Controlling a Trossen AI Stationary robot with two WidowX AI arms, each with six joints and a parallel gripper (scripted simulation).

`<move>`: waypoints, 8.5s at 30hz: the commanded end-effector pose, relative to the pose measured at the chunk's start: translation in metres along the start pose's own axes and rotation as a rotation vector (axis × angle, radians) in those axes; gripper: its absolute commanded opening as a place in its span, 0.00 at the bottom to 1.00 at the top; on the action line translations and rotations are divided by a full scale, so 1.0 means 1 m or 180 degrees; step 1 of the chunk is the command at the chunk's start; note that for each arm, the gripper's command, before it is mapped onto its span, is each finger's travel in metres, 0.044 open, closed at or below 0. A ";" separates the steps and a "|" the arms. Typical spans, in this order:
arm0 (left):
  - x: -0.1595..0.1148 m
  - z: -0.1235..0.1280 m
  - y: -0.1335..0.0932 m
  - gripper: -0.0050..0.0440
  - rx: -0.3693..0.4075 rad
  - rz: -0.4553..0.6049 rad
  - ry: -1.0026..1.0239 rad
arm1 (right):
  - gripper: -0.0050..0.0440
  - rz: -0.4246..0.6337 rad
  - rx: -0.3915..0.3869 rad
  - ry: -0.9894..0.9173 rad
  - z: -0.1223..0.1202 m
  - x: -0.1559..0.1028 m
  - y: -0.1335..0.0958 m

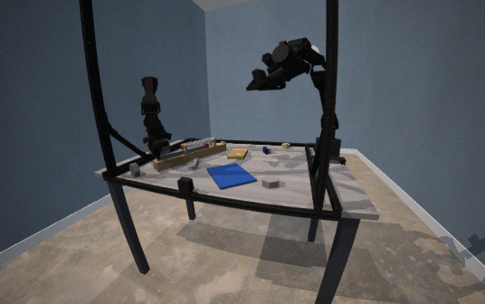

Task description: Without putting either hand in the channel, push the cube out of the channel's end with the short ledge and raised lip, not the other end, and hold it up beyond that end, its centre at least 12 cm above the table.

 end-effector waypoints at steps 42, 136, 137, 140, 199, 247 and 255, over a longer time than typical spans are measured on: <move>0.062 -0.013 0.000 0.18 -0.0003 -0.0009 -0.0010 | 0.92 -0.0012 -0.0006 0.0003 0.000 0.001 0.000; 0.145 -0.060 -0.081 0.55 0.0002 -0.0003 -0.0021 | 0.92 -0.0012 -0.0006 0.0003 0.000 0.001 0.000; 0.156 -0.067 -0.082 0.55 0.0001 -0.0003 -0.0021 | 0.92 -0.0012 -0.0006 0.0003 0.000 0.001 0.000; 0.169 -0.074 -0.083 0.55 0.0001 -0.0004 -0.0020 | 0.92 -0.0012 -0.0006 0.0003 0.000 0.001 0.000; 0.391 -0.095 -0.025 0.55 -0.0003 -0.0009 -0.0010 | 0.92 -0.0012 -0.0006 0.0003 0.000 0.001 0.000; 0.391 -0.095 -0.002 0.32 -0.0026 -0.0028 -0.0022 | 0.92 -0.0012 -0.0006 0.0003 0.000 0.001 0.000; 0.391 -0.095 -0.002 0.22 -0.0026 -0.0028 -0.0022 | 0.92 -0.0012 -0.0006 0.0003 0.000 0.001 0.000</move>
Point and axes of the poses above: on each arm, the point midway between the two fingers, 35 mm back from their tips, its own y axis out along the fingers, its own z axis across the jaws, x = y × z, the point moved 5 cm from there along -y, back along the fingers, and after that the axes turned 14 degrees about -y, right-handed, at the moved point
